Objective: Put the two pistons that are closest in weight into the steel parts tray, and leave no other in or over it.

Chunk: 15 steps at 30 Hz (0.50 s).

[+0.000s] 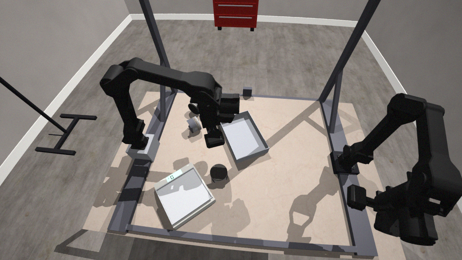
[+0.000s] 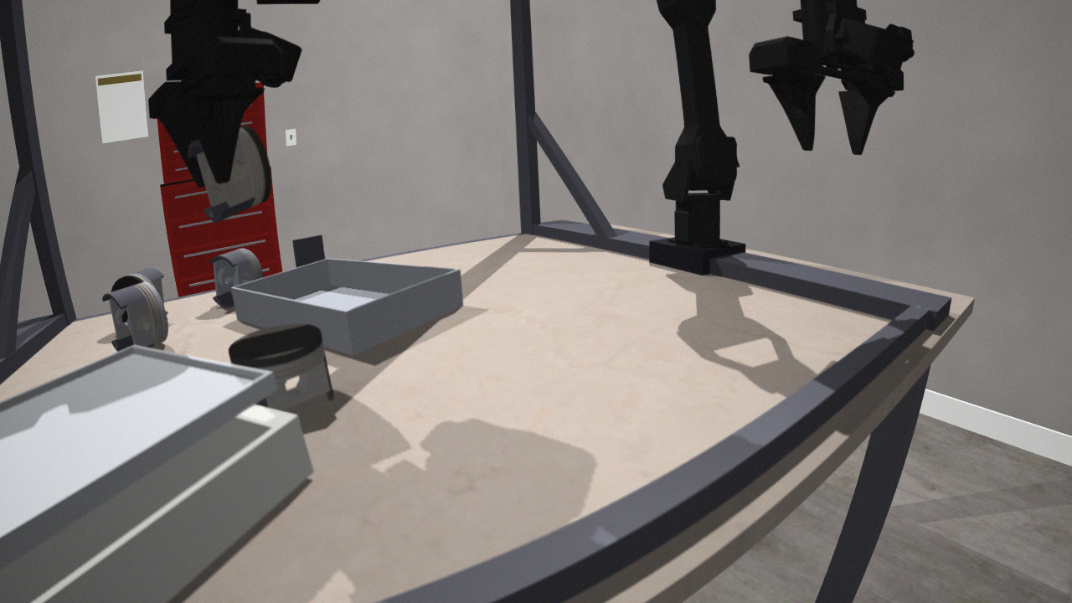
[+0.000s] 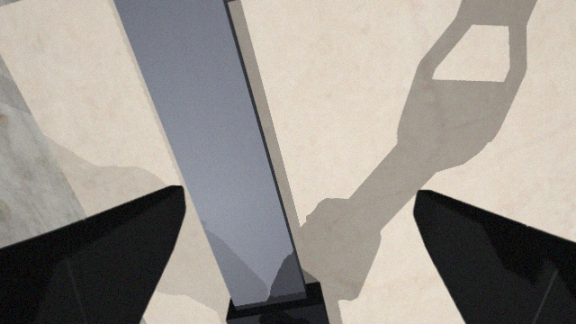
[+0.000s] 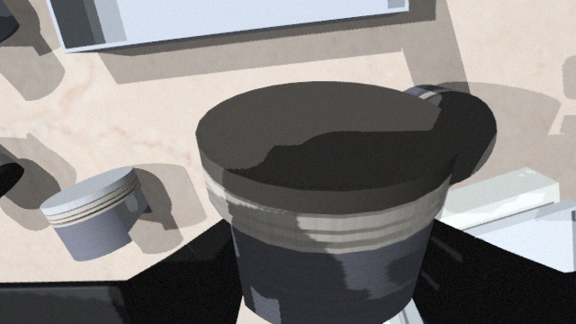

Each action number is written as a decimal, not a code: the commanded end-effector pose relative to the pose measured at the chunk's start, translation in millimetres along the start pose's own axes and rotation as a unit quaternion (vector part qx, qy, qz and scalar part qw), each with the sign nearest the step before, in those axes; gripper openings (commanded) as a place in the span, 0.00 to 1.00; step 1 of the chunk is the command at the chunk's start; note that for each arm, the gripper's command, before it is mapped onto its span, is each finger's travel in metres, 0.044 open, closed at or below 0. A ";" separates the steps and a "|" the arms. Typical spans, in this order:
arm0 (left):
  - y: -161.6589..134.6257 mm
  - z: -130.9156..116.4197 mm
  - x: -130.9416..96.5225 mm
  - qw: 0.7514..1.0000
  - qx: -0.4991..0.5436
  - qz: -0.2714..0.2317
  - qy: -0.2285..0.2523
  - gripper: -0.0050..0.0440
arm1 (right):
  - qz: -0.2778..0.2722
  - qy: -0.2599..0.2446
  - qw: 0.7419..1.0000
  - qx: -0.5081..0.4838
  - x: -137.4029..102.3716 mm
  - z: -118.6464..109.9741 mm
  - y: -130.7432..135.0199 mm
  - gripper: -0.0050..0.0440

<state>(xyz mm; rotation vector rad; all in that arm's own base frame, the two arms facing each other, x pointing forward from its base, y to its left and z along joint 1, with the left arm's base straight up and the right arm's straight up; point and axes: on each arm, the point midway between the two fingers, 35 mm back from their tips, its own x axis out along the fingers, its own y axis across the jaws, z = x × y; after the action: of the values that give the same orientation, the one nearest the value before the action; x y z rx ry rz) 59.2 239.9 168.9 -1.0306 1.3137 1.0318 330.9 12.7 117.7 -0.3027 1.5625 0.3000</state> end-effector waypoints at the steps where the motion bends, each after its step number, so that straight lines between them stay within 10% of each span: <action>1: 0.2 3.9 -4.7 1.000 0.001 -0.001 -0.009 0.92 | -0.006 -0.018 1.000 -0.003 -11.8 16.8 8.0 0.43; 15: 0.2 3.9 -4.7 1.000 0.001 -0.001 -0.009 0.92 | -0.005 -0.019 1.000 -0.003 -12.9 70.4 53.4 0.43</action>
<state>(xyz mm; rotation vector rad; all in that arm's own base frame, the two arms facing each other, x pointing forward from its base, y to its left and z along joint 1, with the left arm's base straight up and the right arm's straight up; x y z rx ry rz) 59.2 239.9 168.9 -1.0306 1.3137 1.0318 362.0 69.5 116.9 -0.3075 1.5619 0.3017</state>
